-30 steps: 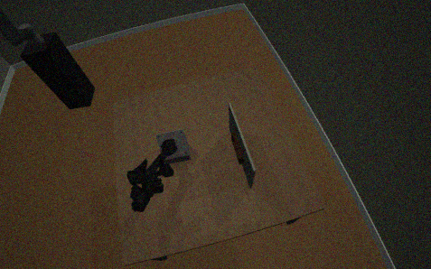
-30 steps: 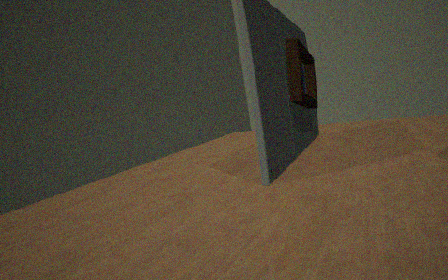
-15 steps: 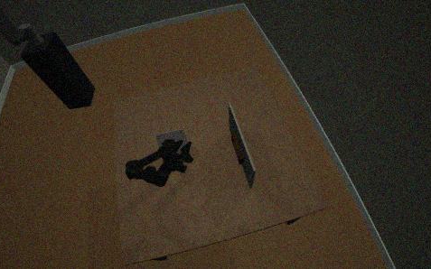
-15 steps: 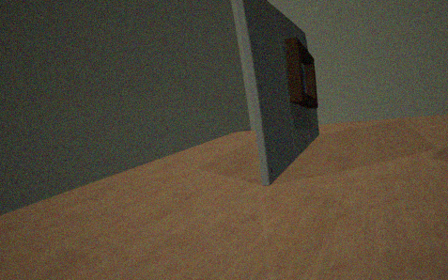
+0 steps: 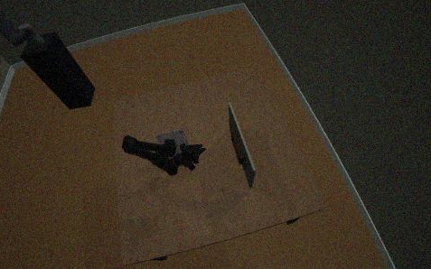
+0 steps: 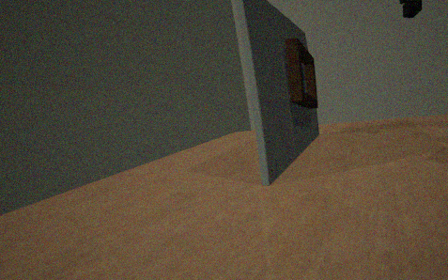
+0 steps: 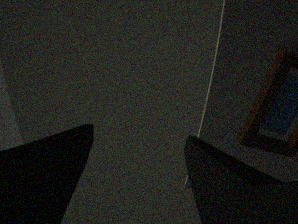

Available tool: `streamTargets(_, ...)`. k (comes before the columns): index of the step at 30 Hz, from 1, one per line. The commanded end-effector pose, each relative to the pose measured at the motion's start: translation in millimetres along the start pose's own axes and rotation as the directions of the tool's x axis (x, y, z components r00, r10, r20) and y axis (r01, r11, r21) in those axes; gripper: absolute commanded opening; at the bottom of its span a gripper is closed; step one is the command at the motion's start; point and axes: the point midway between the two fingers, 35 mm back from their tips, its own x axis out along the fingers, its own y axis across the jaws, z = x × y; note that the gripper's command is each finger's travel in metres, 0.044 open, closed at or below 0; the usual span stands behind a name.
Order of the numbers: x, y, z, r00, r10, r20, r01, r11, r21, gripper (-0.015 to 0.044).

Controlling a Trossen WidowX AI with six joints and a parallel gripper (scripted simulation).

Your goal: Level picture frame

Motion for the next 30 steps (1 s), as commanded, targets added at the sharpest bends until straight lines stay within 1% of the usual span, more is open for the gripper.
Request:
streamTargets(1, -3.1, -56.0, -12.7, 0.993, -0.092, 0.072, 0.090, 0.995, 0.037, 0.0260)
streamTargets(5, -10.8, -112.4, -25.5, 0.972, -0.185, 0.145, 0.174, 0.981, 0.080, 0.0260)
streamTargets(7, -12.6, -122.0, -27.9, 0.967, -0.200, 0.157, 0.188, 0.978, 0.089, 0.0260)
streamTargets(30, -12.6, -122.0, -27.9, 0.967, -0.200, 0.157, 0.188, 0.978, 0.089, 0.0260)
